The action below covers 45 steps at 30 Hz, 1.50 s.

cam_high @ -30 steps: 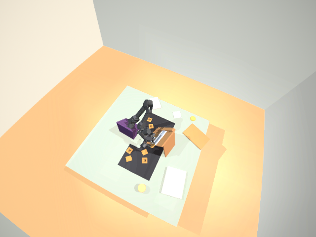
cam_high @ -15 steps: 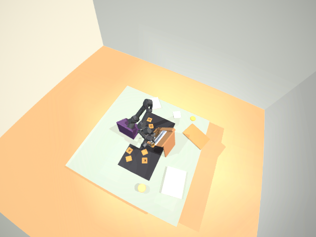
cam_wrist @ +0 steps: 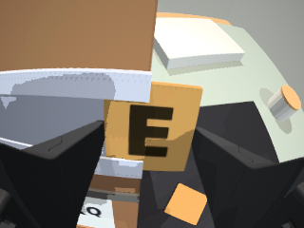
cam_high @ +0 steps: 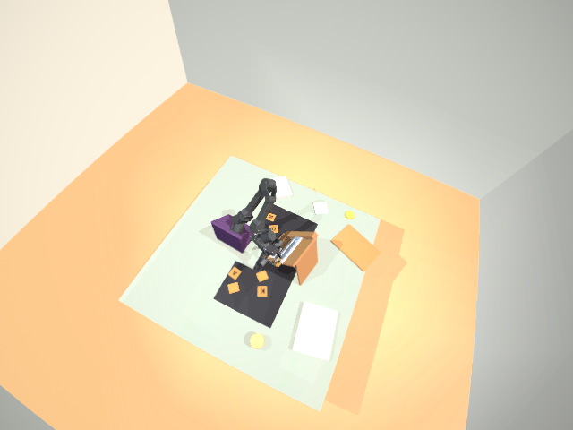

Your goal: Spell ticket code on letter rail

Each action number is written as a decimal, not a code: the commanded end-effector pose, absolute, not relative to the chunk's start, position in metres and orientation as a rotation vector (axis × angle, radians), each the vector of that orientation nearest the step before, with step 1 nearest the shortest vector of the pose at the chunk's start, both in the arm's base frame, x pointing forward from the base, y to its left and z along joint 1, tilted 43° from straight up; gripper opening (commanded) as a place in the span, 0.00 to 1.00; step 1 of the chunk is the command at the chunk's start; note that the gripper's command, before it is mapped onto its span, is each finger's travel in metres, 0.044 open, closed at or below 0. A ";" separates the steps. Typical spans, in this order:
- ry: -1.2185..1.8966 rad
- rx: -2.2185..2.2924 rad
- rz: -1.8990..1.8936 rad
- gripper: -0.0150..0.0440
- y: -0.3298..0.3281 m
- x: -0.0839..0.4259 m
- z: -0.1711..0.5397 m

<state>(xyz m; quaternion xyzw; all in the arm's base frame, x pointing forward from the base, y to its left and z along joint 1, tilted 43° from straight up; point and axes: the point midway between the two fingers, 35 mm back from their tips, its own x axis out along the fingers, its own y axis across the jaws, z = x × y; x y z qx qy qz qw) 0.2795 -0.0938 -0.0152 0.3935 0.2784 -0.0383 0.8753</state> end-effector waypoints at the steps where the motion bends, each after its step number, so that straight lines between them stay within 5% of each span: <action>1: 0.581 0.824 -0.085 0.25 -0.093 0.280 -0.014; 45: 0.580 0.825 -0.084 0.25 -0.080 0.285 -0.001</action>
